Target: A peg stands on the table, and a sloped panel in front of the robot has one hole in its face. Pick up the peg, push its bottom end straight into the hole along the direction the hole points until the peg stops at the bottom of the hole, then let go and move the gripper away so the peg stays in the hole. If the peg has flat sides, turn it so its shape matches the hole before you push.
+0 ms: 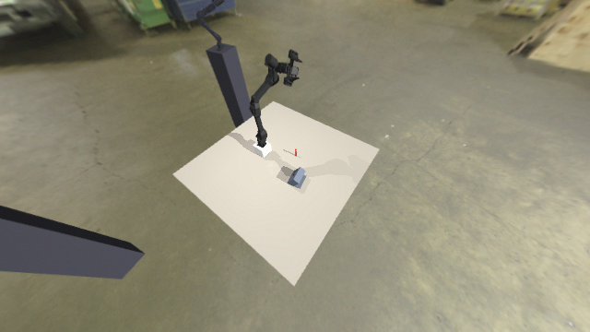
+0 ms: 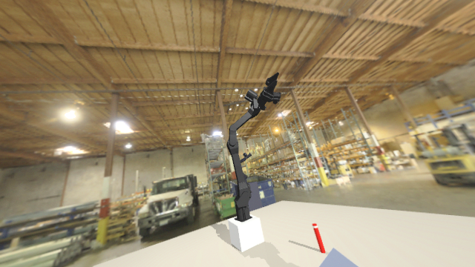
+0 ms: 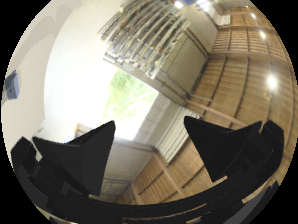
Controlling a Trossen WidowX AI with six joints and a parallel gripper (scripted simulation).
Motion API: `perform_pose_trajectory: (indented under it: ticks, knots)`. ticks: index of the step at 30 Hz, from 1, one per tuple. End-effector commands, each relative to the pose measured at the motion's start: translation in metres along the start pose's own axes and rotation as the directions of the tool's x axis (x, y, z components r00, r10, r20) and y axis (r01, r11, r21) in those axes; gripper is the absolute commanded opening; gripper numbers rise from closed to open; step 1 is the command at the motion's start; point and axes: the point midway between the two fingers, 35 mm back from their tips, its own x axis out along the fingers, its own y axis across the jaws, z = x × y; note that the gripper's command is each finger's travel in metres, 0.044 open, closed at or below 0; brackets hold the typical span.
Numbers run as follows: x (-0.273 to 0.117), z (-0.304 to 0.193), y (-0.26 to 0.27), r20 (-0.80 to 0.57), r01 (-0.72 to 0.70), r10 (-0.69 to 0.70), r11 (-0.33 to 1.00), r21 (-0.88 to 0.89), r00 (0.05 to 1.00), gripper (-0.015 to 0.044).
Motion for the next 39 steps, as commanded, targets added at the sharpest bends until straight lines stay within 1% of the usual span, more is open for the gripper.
perform_pose_trajectory:
  ticks: [1,2,11,20,28,39]
  knots:
    - [0.0,0.001,0.0,0.001,0.001,-0.001,1.0,-0.003,1.0,0.0426]
    - [0.001,0.005,0.0,0.004,0.005,-0.005,1.0,-0.012,1.0,0.044]
    - [0.02,0.067,0.013,0.084,0.06,-0.047,0.985,-0.159,0.995,0.044]
    - [0.038,0.128,0.046,0.203,0.086,-0.028,0.954,-0.286,0.979,0.044]
    - [0.054,0.183,0.094,0.326,0.084,0.051,0.919,-0.386,0.944,0.044]
    - [0.064,0.239,0.178,0.464,0.03,0.231,0.872,-0.489,0.855,0.044]
